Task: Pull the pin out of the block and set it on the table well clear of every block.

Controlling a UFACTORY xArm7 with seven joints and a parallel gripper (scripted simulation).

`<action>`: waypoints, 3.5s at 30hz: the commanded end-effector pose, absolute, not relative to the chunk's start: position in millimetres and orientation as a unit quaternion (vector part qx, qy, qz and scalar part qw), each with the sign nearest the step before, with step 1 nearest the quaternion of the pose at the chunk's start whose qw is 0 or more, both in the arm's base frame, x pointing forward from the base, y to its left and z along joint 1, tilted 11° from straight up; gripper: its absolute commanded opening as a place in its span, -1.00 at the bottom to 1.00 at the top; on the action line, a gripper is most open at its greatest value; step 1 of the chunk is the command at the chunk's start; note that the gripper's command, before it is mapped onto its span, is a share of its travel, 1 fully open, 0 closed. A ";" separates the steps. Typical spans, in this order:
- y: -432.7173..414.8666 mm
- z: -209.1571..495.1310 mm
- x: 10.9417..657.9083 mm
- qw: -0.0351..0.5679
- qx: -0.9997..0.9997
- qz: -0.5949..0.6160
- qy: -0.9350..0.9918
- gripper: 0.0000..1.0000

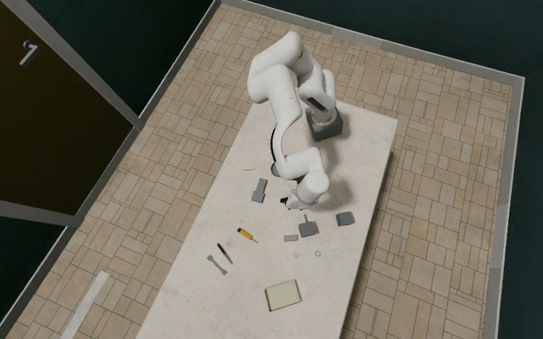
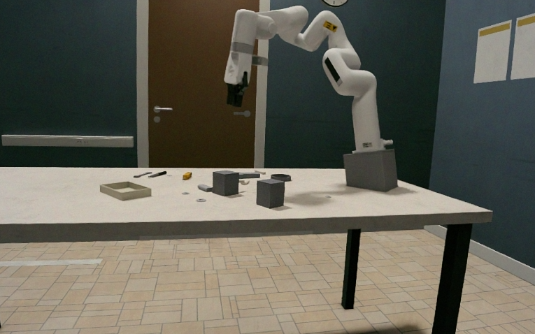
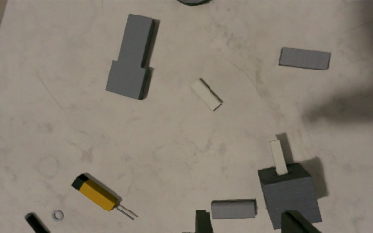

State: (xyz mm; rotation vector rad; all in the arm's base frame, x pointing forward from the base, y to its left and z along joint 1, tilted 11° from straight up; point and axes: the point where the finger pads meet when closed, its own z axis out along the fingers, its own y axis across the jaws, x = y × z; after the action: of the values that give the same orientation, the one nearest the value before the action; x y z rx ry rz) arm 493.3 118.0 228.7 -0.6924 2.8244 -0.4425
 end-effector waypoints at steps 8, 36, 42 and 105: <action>119.9 229.9 494.3 0.103 -0.236 -0.149 0.955 -0.10; 124.6 228.1 496.1 0.107 -0.247 -0.147 0.952 -0.10; 126.5 227.3 496.8 0.108 -0.251 -0.146 0.951 -0.10; 161.1 210.6 503.2 0.128 -0.323 -0.124 0.929 -0.10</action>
State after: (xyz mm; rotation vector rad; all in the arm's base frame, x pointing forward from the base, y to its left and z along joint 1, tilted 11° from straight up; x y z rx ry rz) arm 502.5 157.5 210.3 -0.9271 2.7130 -0.3696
